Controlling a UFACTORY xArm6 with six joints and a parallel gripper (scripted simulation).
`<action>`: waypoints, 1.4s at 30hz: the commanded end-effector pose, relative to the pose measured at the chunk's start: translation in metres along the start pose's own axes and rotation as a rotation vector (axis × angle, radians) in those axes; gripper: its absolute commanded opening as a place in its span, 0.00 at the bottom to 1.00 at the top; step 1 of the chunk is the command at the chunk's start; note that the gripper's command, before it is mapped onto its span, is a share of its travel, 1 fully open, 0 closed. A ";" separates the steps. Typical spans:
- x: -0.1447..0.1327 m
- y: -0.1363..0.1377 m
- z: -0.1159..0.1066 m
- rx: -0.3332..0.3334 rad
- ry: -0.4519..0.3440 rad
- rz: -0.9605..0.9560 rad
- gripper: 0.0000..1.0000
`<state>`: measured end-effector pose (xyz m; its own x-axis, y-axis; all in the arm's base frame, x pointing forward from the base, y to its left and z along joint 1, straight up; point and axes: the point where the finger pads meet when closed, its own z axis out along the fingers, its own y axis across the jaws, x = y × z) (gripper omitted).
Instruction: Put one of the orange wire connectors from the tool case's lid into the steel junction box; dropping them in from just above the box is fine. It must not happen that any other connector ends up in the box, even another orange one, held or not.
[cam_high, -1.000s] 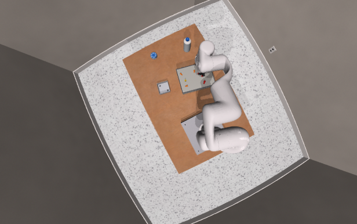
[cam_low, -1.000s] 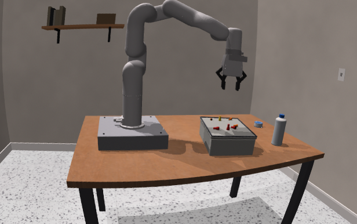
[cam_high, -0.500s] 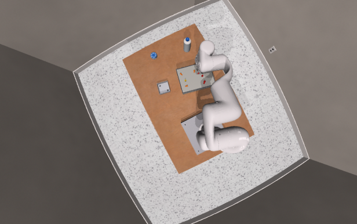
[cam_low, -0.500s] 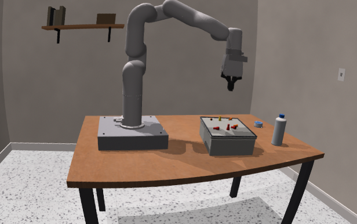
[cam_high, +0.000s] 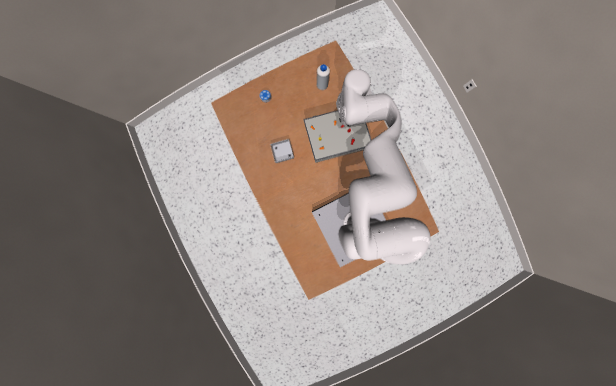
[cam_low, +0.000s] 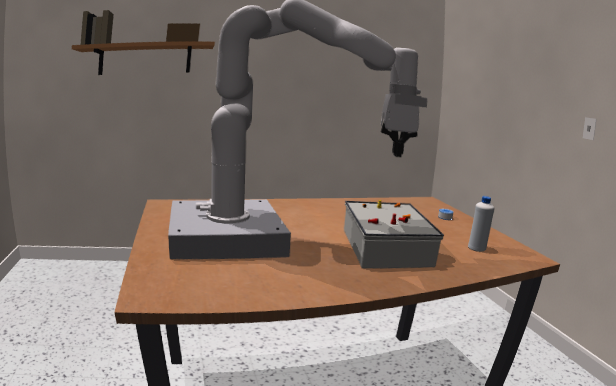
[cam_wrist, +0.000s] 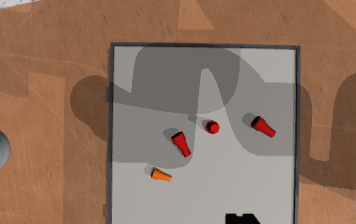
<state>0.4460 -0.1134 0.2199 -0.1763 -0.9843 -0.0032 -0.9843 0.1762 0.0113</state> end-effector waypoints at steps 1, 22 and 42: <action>0.000 -0.001 -0.002 0.005 0.000 0.000 0.27; -0.066 -0.041 0.066 0.005 -0.001 0.606 0.27; -0.116 -0.056 0.118 0.004 -0.002 1.026 0.27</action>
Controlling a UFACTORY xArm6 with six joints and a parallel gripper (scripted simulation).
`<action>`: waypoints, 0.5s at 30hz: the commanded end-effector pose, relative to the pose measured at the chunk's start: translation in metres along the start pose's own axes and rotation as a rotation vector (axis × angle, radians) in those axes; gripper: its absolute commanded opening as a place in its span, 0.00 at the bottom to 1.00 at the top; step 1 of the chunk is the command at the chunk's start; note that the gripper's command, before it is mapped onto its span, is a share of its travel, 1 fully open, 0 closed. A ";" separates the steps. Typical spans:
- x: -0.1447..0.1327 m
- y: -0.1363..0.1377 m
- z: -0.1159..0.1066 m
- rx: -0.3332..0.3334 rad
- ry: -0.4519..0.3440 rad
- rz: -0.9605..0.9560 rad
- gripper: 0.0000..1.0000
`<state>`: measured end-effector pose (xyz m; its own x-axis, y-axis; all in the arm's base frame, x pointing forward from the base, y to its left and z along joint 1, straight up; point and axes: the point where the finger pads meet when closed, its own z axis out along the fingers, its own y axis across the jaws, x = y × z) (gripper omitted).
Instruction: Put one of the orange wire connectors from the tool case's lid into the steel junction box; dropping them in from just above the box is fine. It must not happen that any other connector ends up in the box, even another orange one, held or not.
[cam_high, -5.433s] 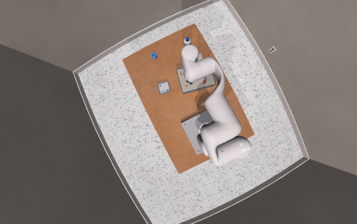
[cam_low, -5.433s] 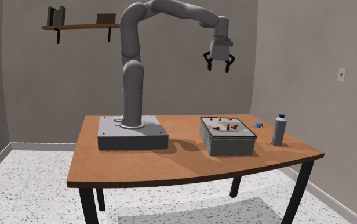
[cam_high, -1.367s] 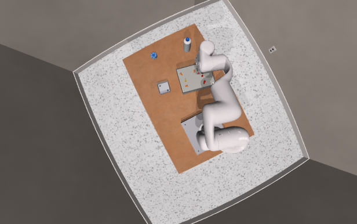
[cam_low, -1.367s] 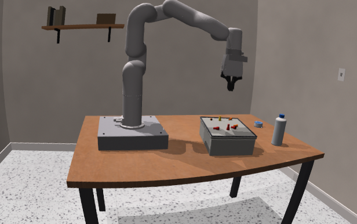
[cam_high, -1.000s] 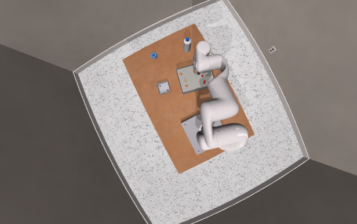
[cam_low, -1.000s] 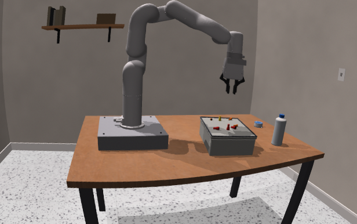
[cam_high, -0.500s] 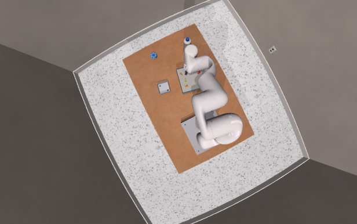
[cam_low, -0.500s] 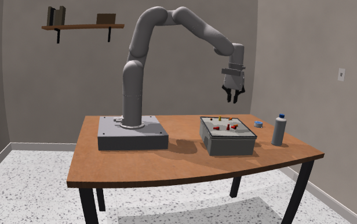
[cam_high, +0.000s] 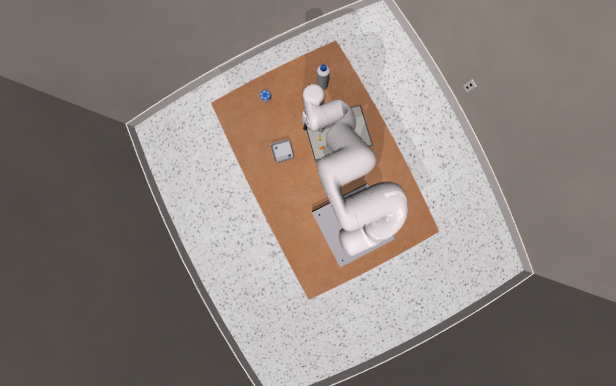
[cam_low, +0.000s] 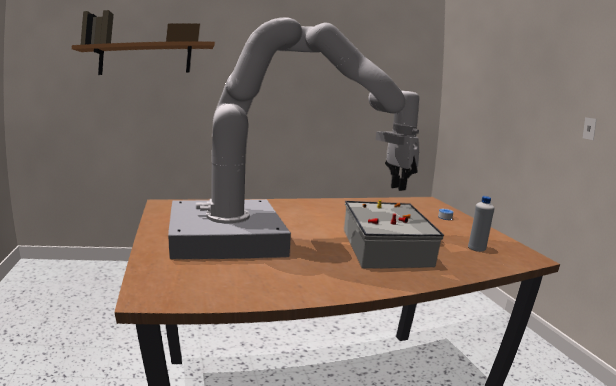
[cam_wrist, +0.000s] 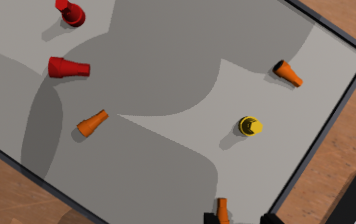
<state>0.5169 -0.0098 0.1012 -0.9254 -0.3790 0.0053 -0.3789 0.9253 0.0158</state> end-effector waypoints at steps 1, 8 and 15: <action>-0.004 0.000 0.000 0.010 -0.001 0.021 0.27; -0.004 0.000 0.008 0.010 -0.001 0.021 0.27; -0.004 0.000 0.040 0.010 -0.001 0.021 0.27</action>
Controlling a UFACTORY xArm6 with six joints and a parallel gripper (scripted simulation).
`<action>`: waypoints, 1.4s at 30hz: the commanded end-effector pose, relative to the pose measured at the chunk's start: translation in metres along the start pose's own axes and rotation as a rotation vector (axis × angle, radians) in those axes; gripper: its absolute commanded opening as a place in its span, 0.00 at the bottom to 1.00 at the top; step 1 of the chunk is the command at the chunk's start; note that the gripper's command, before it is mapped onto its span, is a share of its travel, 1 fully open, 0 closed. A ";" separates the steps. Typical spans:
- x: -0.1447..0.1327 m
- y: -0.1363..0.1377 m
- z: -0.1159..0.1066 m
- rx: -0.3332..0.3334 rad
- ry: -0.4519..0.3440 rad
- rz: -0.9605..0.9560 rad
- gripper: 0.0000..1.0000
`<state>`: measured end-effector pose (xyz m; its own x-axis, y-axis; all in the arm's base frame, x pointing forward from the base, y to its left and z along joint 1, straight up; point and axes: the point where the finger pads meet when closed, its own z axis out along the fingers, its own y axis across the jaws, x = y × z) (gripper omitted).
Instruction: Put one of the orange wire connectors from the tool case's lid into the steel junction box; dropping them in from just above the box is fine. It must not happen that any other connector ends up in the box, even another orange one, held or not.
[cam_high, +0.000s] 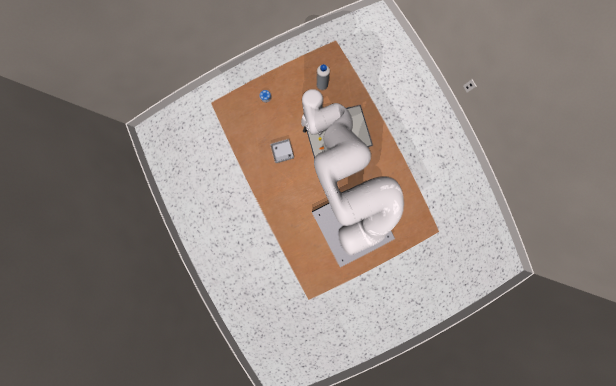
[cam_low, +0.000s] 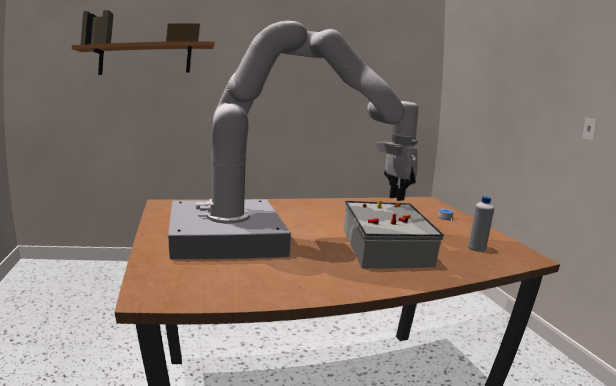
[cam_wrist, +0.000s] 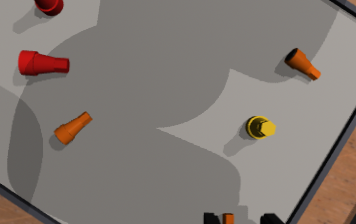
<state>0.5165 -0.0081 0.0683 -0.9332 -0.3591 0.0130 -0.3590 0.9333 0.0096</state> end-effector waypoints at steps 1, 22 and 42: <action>-0.004 -0.001 0.007 0.004 -0.009 0.000 0.27; -0.005 -0.002 0.007 0.004 -0.009 0.000 0.27; -0.005 -0.002 0.024 0.004 -0.009 0.000 0.27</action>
<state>0.5201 -0.0080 0.0432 -0.9333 -0.3591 0.0088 -0.3590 0.9333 0.0078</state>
